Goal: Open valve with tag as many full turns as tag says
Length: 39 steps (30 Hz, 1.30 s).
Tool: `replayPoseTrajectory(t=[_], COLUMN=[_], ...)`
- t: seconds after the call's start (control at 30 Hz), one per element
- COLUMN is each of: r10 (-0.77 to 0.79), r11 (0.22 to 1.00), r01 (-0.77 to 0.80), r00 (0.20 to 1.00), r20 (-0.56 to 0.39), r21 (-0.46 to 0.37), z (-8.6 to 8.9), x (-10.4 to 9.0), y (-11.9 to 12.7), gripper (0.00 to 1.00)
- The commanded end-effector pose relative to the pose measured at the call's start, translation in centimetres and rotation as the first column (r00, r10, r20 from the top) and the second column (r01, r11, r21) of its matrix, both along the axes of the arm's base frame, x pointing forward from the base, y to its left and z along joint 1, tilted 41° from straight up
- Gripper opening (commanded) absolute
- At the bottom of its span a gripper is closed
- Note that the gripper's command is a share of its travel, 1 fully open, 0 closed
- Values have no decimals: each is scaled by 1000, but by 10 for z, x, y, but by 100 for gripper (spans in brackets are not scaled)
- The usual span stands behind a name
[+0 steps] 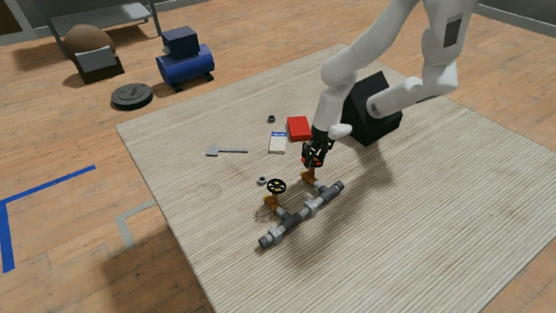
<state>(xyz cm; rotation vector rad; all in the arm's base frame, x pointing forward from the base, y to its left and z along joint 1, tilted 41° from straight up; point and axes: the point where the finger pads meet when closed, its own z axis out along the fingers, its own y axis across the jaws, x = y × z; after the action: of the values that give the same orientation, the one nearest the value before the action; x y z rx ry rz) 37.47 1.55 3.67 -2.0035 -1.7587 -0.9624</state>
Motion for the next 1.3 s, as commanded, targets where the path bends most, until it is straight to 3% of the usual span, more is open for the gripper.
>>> replayPoseTrajectory(t=[0.0, 0.9, 1.27], r10=[-1, 16, 103], r11=[1000, 1000, 994], r01=[1, -16, -99], r00=[1000, 1000, 991], r20=[1, 15, 86], r21=[-1, -7, -45], z=[0, 0, 0], x=[0, 0, 0], y=[0, 0, 0], gripper=[67, 67, 67])
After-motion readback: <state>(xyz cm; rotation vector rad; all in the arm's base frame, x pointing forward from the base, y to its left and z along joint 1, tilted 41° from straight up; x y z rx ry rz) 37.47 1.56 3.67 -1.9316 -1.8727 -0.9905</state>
